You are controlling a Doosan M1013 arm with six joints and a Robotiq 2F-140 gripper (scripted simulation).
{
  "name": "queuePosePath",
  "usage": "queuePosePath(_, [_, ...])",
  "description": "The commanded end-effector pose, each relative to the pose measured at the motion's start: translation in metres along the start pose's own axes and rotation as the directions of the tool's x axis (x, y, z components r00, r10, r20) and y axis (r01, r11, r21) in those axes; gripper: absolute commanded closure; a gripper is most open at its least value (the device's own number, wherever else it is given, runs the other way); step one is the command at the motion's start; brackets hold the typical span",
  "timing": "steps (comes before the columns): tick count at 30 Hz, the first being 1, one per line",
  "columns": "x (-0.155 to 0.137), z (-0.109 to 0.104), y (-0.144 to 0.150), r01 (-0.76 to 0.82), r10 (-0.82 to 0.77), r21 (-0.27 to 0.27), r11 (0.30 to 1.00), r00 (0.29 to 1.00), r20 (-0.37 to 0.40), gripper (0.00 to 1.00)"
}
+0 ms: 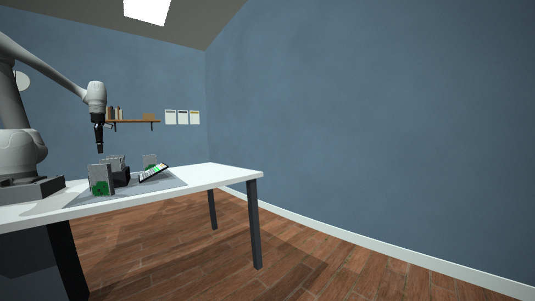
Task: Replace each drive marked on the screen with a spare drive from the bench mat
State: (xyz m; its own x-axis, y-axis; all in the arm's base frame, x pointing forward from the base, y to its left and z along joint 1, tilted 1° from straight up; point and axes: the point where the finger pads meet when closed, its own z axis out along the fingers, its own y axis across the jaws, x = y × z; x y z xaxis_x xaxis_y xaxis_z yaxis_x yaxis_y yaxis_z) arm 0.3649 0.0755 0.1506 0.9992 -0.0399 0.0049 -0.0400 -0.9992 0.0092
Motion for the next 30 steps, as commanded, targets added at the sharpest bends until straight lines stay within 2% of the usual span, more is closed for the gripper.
queuePosePath(1, [0.0,-0.005,0.0,0.0,0.0,0.001,1.0,1.0,-0.001,0.9])
queuePosePath(11, [0.001,-0.006,0.0,-0.016,0.016,0.001,1.0,1.0,-0.001,0.9])
queuePosePath(14, [0.006,-0.006,0.0,-0.109,0.109,0.001,0.994,0.994,-0.001,0.9])
queuePosePath(16, [0.012,-0.007,0.0,-0.225,0.225,0.001,0.974,0.974,0.0,0.9])
queuePosePath(18, [0.02,-0.007,0.0,-0.377,0.377,0.001,0.926,0.926,0.0,0.9])
queuePosePath(21, [0.035,-0.007,0.0,-0.519,0.519,0.006,0.855,0.855,0.002,0.9])
queuePosePath(25, [0.056,-0.007,0.0,-0.694,0.694,0.015,0.72,0.72,0.01,0.9])
queuePosePath(27, [0.056,-0.007,0.0,-0.694,0.694,0.015,0.72,0.72,0.01,0.9])
queuePosePath(28, [0.06,-0.007,0.0,-0.8,0.8,0.016,0.6,0.6,0.013,0.9])
queuePosePath(30, [0.069,-0.007,0.0,-0.847,0.847,0.019,0.531,0.531,0.018,0.9])
